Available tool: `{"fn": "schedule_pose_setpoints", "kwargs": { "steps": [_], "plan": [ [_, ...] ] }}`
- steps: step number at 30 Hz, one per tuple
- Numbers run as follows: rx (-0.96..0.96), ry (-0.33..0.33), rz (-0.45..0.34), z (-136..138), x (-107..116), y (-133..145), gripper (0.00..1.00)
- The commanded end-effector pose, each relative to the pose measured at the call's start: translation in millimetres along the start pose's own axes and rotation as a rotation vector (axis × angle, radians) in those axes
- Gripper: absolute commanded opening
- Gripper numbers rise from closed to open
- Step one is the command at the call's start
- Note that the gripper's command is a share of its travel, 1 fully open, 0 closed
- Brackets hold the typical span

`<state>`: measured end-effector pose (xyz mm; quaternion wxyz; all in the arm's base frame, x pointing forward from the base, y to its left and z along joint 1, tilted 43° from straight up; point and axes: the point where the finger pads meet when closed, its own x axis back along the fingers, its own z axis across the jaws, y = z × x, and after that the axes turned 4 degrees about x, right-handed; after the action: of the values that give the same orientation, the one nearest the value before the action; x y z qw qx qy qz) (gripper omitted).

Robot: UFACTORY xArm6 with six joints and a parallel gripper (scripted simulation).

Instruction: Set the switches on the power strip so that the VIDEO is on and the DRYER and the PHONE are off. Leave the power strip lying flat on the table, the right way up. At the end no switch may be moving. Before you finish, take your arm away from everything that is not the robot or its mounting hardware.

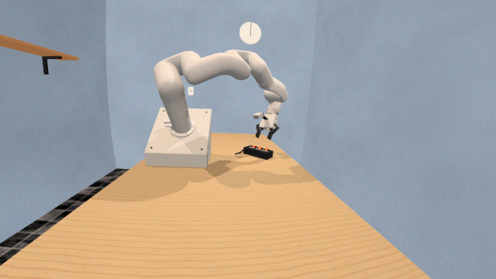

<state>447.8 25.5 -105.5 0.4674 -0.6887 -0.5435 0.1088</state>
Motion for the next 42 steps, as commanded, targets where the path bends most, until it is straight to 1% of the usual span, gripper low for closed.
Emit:
{"fn": "schedule_pose_setpoints", "kwargs": {
  "steps": [1,4,5,6,7,9,10,11,12,14,15,17,18,21,23,25,27,28,30,32,42],
  "plan": [
    [-0.122,-0.008,-0.117,-8.6,11.2,-5.3,1.0],
    [-0.122,-0.008,-0.117,-8.6,11.2,-5.3,1.0],
    [-0.175,-0.003,-0.16,-10.6,14.8,-9.4,1.0],
    [-0.175,-0.003,-0.16,-10.6,14.8,-9.4,1.0],
    [-0.229,0.006,-0.205,-11.9,18.1,-14.4,1.0],
    [-0.229,0.006,-0.205,-11.9,18.1,-14.4,1.0],
    [-0.284,0.019,-0.25,-12.1,21.0,-20.5,1.0],
    [-0.284,0.019,-0.25,-12.1,21.0,-20.5,1.0],
    [-0.337,0.036,-0.294,-11.4,23.5,-27.3,1.0],
    [-0.337,0.036,-0.294,-11.4,23.5,-27.3,1.0],
    [-0.388,0.057,-0.337,-9.6,25.3,-34.7,1.0],
    [-0.388,0.057,-0.337,-9.6,25.3,-34.7,1.0],
    [-0.435,0.081,-0.375,-6.9,26.6,-42.4,1.0],
    [-0.435,0.081,-0.375,-6.9,26.6,-42.4,1.0],
    [-0.515,0.131,-0.44,0.1,27.6,-57.4,1.0],
    [-0.515,0.131,-0.44,0.1,27.6,-57.4,1.0],
    [-0.573,0.175,-0.486,7.4,27.2,-69.9,1.0],
    [-0.573,0.175,-0.486,7.4,27.2,-69.9,1.0],
    [-0.608,0.206,-0.512,12.9,26.6,-78.2,1.0],
    [-0.623,0.221,-0.523,15.5,26.1,-82.0,1.0],
    [-0.626,0.223,-0.525,15.9,26.1,-82.6,1.0]
  ]
}}
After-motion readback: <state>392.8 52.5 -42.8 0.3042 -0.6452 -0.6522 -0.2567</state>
